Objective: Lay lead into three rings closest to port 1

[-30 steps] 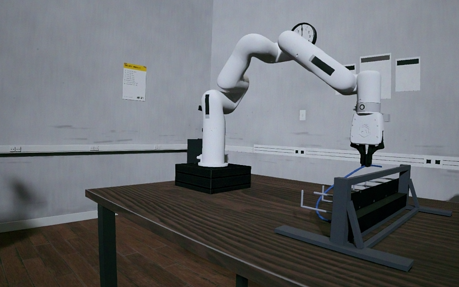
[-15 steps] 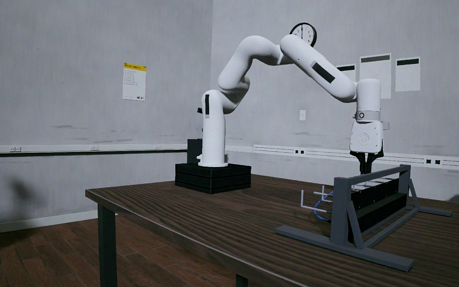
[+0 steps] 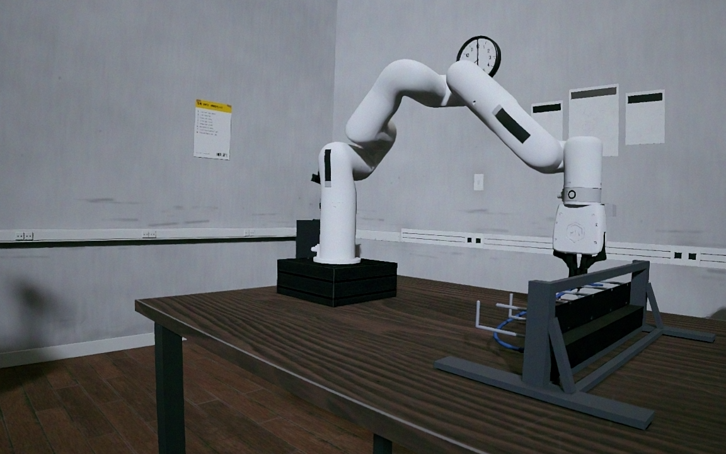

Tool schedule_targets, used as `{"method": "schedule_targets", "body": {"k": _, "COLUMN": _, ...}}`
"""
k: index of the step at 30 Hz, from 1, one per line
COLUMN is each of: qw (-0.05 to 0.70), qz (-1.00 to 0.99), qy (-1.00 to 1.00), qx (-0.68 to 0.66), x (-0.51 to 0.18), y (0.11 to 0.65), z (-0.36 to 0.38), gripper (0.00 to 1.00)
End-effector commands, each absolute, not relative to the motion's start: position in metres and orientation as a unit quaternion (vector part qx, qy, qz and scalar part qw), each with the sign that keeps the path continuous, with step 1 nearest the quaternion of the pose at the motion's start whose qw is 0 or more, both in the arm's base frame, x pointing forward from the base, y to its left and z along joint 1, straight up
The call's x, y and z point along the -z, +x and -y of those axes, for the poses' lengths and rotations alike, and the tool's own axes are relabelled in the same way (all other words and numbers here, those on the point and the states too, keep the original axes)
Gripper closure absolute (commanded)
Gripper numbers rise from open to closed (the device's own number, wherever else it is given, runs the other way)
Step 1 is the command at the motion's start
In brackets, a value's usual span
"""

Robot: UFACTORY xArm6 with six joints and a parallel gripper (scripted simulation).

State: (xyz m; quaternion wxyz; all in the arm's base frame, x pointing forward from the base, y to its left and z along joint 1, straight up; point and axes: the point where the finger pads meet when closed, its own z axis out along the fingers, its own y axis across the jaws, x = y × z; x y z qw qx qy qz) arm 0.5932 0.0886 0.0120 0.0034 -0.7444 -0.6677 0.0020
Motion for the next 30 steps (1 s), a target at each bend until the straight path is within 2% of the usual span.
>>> {"method": "schedule_targets", "body": {"k": 1, "qw": 0.002, "qz": 0.668, "qy": -0.744, "qx": 0.0, "x": -0.008, "y": 0.595, "z": -0.089, "gripper": 1.0}}
{"method": "schedule_targets", "body": {"k": 30, "qw": 0.002, "qz": 0.668, "qy": -0.744, "qx": 0.0, "x": 0.003, "y": 0.595, "z": -0.089, "gripper": 1.0}}
